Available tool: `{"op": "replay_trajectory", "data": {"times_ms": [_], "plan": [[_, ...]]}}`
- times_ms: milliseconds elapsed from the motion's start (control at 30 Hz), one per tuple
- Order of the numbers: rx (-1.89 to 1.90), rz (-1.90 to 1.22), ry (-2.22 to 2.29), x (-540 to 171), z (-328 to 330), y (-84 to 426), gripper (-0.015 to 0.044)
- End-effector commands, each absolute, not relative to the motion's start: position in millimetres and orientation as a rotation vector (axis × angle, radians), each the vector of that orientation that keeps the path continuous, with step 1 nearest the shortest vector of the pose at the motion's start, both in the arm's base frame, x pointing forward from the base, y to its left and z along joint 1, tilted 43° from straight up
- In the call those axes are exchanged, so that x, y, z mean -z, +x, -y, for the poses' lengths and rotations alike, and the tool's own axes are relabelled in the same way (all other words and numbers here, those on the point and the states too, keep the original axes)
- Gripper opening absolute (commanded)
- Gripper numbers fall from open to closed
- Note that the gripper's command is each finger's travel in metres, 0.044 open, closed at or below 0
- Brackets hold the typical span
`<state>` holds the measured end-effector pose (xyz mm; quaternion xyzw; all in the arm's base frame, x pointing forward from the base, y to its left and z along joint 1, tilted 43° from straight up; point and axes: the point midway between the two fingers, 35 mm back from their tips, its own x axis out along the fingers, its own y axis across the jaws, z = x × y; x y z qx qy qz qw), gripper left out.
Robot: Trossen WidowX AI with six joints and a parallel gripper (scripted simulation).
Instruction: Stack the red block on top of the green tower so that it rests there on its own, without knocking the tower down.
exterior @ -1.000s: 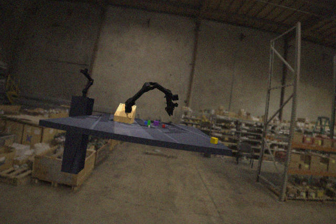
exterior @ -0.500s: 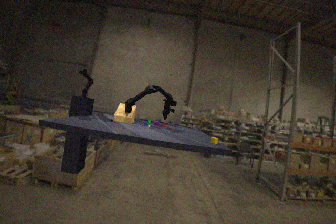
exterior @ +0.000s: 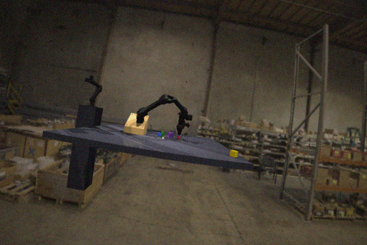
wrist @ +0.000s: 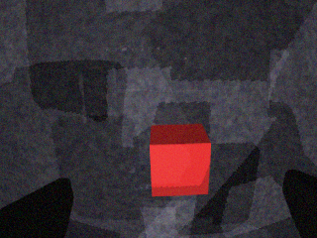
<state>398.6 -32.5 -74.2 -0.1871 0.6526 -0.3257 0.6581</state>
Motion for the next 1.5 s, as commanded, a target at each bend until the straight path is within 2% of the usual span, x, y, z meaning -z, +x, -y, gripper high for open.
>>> {"op": "replay_trajectory", "data": {"times_ms": [0, 1233, 1467], "plan": [[0.739, -1.482, -0.43, 78.7, 37.0, 396.9, 0.044], [0.74, -1.481, -0.426, 99.0, 56.5, 394.4, 0.044], [0.74, -1.481, -0.426, 99.0, 56.5, 394.4, 0.0256]]}}
